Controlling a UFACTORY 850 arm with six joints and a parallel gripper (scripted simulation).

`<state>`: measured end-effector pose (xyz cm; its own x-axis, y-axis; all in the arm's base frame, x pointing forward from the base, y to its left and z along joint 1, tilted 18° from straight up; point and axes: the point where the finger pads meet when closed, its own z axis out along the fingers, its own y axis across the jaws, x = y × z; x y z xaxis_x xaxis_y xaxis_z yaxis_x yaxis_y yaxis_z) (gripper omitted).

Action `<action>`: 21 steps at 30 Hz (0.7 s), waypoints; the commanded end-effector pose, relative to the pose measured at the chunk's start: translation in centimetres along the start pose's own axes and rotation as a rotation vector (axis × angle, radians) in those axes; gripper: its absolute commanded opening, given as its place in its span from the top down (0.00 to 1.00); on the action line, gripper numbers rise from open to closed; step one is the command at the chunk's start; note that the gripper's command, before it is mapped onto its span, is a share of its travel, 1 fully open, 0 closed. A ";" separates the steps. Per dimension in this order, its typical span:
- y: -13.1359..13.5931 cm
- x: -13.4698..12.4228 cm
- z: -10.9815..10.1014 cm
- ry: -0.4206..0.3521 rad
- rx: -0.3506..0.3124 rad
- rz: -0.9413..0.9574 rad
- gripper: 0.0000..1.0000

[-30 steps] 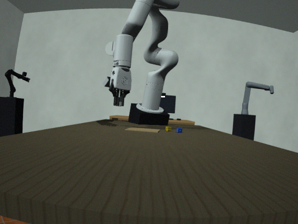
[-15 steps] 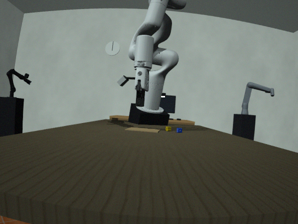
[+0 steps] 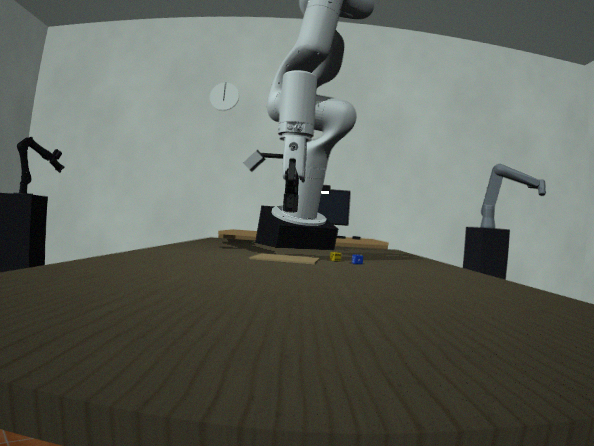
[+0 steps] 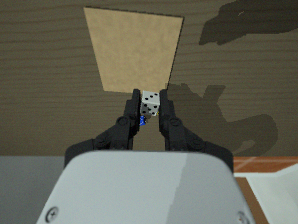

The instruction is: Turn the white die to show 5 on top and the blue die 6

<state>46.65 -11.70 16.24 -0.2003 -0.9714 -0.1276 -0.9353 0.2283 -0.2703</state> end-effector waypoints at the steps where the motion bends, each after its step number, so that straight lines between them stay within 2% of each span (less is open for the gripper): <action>1: -0.1 0.0 0.0 -0.002 0.004 -0.001 0.85; 12: -0.1 0.0 1.1 -0.002 0.005 -0.001 0.85; 21: -0.1 0.0 3.7 -0.002 0.005 -0.001 0.85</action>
<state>47.36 -11.51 13.82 -0.2006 -0.9717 -0.1248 -0.9375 0.2274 -0.2635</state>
